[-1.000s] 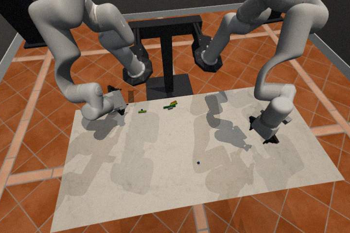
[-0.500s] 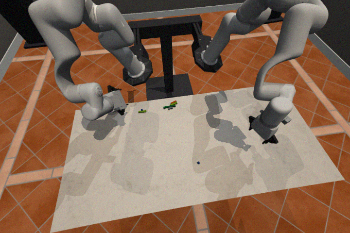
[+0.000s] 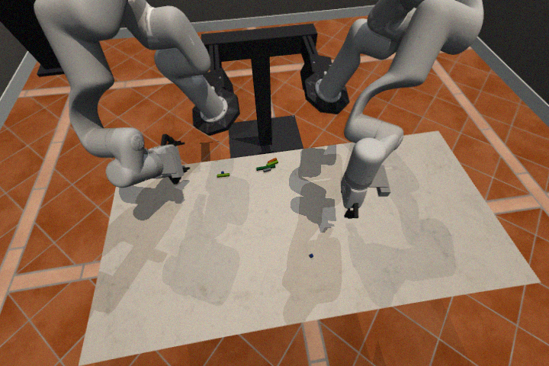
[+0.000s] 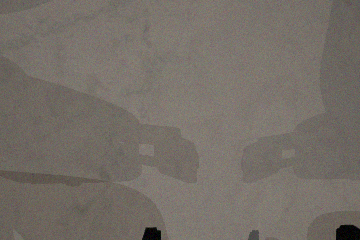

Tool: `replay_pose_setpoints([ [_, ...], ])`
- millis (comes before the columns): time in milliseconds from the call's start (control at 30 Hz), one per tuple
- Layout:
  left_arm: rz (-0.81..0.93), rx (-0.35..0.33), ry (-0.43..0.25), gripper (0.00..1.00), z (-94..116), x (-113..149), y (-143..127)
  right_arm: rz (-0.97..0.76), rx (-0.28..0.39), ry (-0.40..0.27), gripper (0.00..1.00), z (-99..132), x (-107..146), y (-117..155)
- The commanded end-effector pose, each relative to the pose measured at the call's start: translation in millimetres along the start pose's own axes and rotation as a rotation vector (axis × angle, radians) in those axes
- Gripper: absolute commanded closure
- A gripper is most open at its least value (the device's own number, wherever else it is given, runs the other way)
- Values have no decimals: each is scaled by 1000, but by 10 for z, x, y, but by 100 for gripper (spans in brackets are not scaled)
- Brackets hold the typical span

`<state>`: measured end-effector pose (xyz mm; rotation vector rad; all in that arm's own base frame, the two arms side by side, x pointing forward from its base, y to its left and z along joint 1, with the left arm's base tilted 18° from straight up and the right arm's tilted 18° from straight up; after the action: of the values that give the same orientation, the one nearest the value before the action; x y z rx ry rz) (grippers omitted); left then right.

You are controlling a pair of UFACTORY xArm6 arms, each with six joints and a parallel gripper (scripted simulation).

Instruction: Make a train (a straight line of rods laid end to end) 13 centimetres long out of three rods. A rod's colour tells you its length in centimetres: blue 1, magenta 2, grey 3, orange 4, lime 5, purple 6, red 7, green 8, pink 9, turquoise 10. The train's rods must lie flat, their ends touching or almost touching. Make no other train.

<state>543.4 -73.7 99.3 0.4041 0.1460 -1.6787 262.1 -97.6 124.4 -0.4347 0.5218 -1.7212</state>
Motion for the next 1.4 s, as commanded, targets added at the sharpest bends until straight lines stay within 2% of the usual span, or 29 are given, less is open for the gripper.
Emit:
replay_pose_setpoints([
  [0, -135, 4, -26, 0, 151, 650, -161, -146, 47, 37, 0, 129, 193, 2],
  [167, -383, 7, -53, 0, 274, 1293, -510, -445, 126, 118, 0, 351, 615, -58],
  [200, -383, 7, -53, 0, 299, 1411, -566, -497, 139, 132, 0, 387, 691, -76],
  [367, -639, 11, -71, 0, 420, 2003, -1042, -774, 199, 211, 0, 560, 1099, -212],
  [400, -639, 11, -71, 0, 438, 2081, -1098, -830, 210, 227, 0, 592, 1182, -248],
  [467, -639, 11, -71, 0, 438, 2081, -1098, -830, 210, 227, 0, 592, 1182, -248],
  [500, -768, 12, -77, 0, 500, 2367, -1400, -913, 226, 251, 0, 637, 1305, -306],
  [600, -882, 14, -80, 0, 538, 2550, -1639, -1097, 258, 306, 0, 727, 1574, -454],
  [800, -1164, 17, -79, 0, 641, 3018, -2418, -1433, 310, 409, 0, 859, 2047, -800],
  [900, -1307, 19, -74, 0, 676, 3179, -2828, -1602, 333, 463, 0, 910, 2271, -1009],
  [967, -1371, 19, -70, 0, 686, 3233, -3005, -1715, 348, 500, 0, 939, 2413, -1161],
  [1033, -1371, 19, -70, 0, 686, 3233, -3005, -1715, 348, 500, 0, 939, 2413, -1161],
  [1133, -1390, 19, -69, 0, 689, 3247, -3058, -1937, 374, 574, 0, 984, 2672, -1488],
  [1367, -1390, 19, -69, 0, 689, 3247, -3058, -2316, 417, 708, 0, 1030, 3035, -2122],
])
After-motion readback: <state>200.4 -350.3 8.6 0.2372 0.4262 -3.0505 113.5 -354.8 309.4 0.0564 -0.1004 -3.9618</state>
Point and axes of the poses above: on each arm, the point where the finger pads meet when closed, its own z axis back along the fingers, its own y axis across the jaws, x = y × z, the point moved 3 cm from there along z, back along the fingers
